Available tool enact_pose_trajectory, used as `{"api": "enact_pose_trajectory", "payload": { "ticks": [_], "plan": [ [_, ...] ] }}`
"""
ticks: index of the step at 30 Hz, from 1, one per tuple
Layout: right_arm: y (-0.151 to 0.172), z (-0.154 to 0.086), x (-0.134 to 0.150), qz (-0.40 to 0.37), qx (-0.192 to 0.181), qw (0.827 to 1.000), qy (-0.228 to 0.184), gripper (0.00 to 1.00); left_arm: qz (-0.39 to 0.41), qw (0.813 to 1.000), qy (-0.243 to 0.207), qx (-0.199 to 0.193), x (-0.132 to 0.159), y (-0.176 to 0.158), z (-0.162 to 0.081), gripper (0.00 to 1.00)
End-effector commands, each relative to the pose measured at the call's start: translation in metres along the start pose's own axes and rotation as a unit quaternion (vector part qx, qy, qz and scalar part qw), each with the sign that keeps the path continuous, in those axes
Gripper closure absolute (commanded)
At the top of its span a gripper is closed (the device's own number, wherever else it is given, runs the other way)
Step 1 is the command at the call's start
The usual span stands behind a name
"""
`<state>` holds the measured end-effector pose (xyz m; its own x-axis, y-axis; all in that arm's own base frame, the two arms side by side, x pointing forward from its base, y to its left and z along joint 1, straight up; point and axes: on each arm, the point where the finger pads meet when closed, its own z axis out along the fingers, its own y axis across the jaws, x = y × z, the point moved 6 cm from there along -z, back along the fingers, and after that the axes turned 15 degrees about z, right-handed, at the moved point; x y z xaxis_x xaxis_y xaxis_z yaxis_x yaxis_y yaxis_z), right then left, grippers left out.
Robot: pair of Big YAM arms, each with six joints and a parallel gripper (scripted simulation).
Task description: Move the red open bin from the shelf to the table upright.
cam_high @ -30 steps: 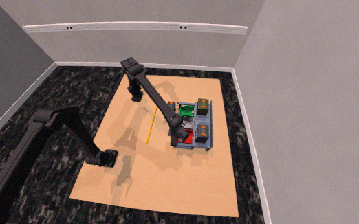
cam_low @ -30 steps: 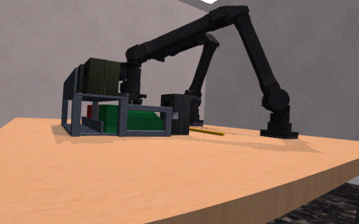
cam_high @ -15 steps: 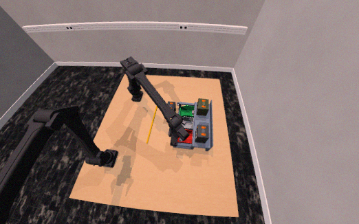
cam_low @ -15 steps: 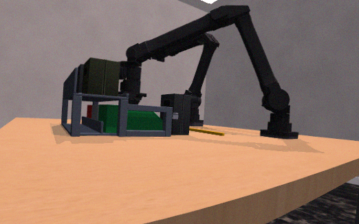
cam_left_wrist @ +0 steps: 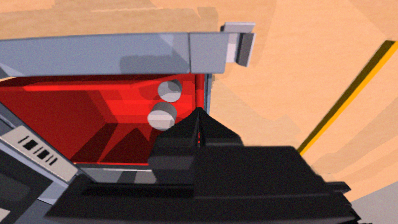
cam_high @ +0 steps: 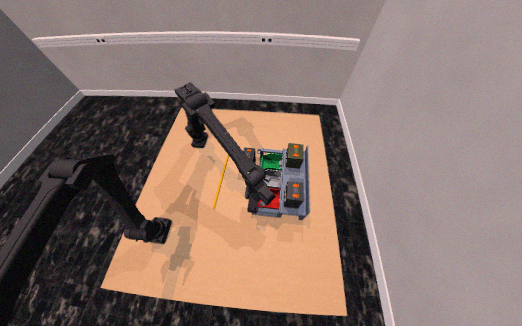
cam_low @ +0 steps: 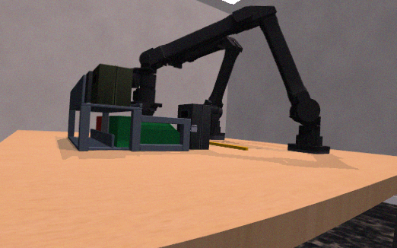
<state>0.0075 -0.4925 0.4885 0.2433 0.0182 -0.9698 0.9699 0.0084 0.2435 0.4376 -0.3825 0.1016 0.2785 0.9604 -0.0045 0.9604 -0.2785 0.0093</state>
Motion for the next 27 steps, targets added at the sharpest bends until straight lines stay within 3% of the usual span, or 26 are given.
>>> {"api": "enact_pose_trajectory", "payload": {
  "ticks": [1, 27],
  "plan": [
    [-0.002, -0.0079, -0.0127, 0.008, 0.001, 1.0, -0.008, 0.0, -0.002, 1.0, 0.007, 0.014, 0.0011, 0.0026, 0.0158, 1.0],
    [-0.002, -0.0079, -0.0127, 0.008, 0.001, 1.0, -0.008, 0.0, -0.002, 1.0, 0.008, 0.016, 0.0024, 0.0081, 0.0177, 1.0]
  ]
}}
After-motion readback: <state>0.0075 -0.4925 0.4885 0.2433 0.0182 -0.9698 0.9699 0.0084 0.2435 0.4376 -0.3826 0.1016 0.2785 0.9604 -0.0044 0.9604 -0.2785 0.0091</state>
